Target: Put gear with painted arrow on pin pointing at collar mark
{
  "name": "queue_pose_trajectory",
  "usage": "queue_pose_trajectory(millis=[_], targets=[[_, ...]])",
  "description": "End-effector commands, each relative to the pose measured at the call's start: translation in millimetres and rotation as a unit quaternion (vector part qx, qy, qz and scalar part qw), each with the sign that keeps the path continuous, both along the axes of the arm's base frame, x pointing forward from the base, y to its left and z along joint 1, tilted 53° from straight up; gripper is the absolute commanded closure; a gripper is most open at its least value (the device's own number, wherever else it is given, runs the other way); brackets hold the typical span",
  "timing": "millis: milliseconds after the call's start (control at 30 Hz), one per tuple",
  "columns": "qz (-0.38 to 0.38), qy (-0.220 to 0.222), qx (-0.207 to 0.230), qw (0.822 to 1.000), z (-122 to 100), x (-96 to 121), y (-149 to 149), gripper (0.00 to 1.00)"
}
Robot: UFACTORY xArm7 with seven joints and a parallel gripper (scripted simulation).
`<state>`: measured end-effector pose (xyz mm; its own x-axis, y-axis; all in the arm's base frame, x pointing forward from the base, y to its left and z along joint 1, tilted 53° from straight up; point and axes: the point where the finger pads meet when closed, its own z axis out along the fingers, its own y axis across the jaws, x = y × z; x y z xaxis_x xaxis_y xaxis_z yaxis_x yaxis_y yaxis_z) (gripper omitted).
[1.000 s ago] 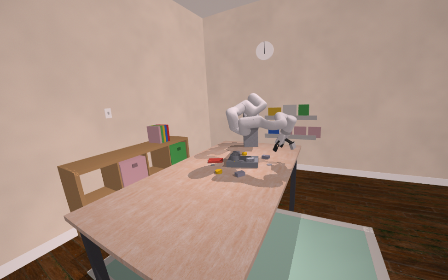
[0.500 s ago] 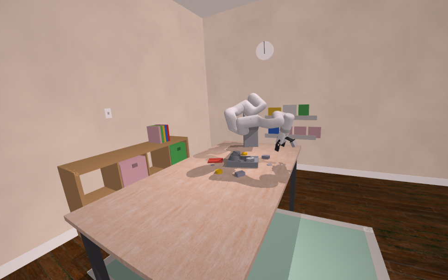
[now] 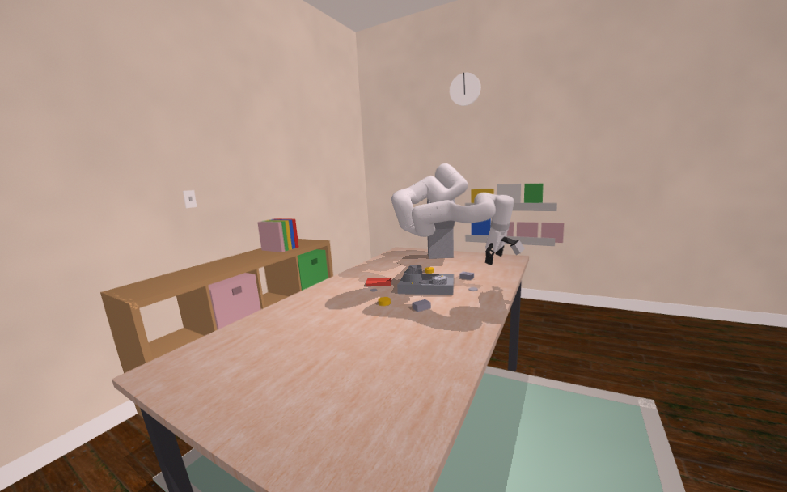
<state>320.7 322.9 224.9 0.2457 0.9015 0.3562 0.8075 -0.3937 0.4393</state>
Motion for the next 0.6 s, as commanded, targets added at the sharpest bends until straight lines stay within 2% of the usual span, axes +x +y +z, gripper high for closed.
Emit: queue_pose_trajectory(millis=[0, 67, 133, 467, 533, 567], targets=[[0.004, -0.002, 0.004, 1.000, 1.6, -0.9, 1.0, 0.00], [0.004, -0.002, 0.004, 1.000, 1.6, -0.9, 1.0, 0.00], [0.033, -0.020, 0.041, 0.998, 19.8, -5.1, 6.6, 0.00], [0.033, -0.020, 0.041, 0.998, 19.8, -5.1, 6.6, 0.00], [0.060, -0.041, 0.077, 0.994, 39.8, -9.9, 10.3, 0.00], [0.060, -0.041, 0.077, 0.994, 39.8, -9.9, 10.3, 0.00]])
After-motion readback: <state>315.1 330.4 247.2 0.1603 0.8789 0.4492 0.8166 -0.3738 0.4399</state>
